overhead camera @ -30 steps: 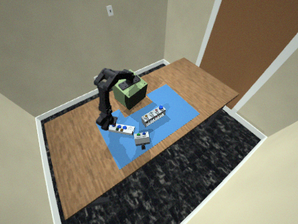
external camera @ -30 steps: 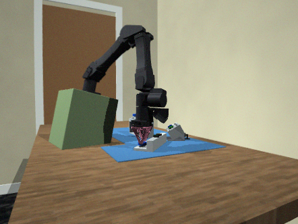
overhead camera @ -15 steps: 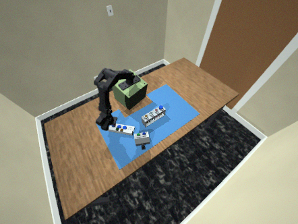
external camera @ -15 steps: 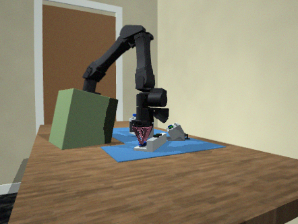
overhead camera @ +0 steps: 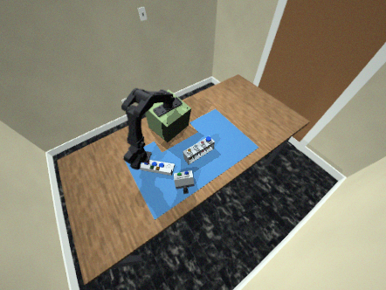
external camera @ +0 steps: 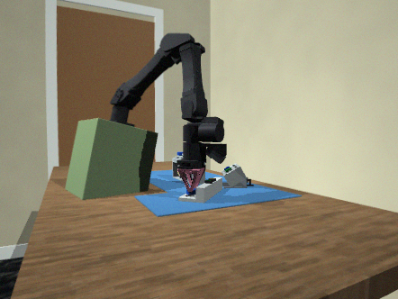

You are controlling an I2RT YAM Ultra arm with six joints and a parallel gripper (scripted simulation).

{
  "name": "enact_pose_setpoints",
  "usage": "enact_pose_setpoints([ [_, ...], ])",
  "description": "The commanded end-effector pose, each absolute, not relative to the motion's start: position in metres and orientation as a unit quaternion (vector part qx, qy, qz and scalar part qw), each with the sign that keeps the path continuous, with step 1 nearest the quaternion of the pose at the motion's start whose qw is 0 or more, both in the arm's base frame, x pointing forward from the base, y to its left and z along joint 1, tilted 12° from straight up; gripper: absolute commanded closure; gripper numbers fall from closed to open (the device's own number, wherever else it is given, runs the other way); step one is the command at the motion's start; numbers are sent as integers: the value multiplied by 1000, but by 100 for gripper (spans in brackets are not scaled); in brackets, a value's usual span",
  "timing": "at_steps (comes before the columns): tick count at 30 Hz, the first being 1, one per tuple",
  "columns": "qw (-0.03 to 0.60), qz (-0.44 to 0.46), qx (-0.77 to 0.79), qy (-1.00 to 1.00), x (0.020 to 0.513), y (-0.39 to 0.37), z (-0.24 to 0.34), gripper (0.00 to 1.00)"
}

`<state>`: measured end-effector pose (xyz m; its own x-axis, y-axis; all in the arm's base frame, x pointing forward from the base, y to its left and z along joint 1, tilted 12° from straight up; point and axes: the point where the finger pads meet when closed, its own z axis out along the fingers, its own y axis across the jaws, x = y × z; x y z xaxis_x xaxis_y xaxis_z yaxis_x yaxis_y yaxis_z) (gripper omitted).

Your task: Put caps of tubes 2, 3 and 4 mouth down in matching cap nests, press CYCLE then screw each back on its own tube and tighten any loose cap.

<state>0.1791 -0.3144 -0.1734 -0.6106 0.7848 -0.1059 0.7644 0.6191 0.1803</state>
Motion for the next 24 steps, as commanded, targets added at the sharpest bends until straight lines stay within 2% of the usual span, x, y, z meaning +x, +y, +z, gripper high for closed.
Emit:
enact_pose_setpoints([
  [1, 94, 54, 435, 894, 179, -320, -170, 100],
  [24, 94, 54, 435, 894, 177, -319, -171, 100],
])
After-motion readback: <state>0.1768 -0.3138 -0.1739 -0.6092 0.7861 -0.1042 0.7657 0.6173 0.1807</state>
